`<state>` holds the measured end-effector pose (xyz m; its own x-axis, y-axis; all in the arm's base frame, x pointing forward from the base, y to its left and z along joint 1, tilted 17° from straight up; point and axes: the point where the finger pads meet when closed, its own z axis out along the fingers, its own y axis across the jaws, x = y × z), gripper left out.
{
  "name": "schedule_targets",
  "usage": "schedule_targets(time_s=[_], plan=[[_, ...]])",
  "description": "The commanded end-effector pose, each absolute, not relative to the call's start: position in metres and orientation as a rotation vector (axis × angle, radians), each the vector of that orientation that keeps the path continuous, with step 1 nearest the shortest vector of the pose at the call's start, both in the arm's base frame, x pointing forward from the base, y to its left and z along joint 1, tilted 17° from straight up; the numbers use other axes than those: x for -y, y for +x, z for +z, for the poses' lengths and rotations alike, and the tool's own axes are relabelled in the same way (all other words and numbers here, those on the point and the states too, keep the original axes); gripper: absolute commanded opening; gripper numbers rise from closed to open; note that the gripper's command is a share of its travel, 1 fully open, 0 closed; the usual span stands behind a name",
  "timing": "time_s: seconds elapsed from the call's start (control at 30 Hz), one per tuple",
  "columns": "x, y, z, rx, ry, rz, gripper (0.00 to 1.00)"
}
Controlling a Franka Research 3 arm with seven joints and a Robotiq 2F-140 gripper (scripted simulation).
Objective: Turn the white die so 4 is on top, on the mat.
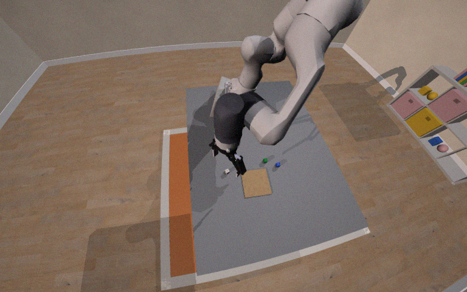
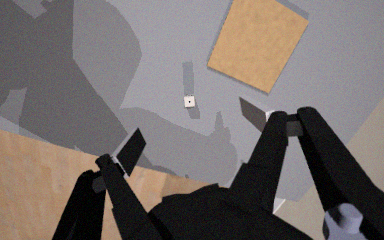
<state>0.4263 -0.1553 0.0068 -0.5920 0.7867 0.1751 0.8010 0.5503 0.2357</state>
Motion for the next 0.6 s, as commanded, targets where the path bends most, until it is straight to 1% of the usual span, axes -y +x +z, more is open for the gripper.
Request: schedule_targets(time_s=[0.0, 0.1, 0.13, 0.57], plan=[[0.1546, 0.4267, 0.0054, 2.584, -1.594, -0.447, 1.00], [0.1546, 0.4269, 0.0043, 2.541, -1.652, -0.443, 1.00], [0.1546, 0.4269, 0.0043, 2.541, -1.652, -0.443, 0.21], [0.1546, 0.4269, 0.0043, 2.541, -1.652, -0.443, 0.21]])
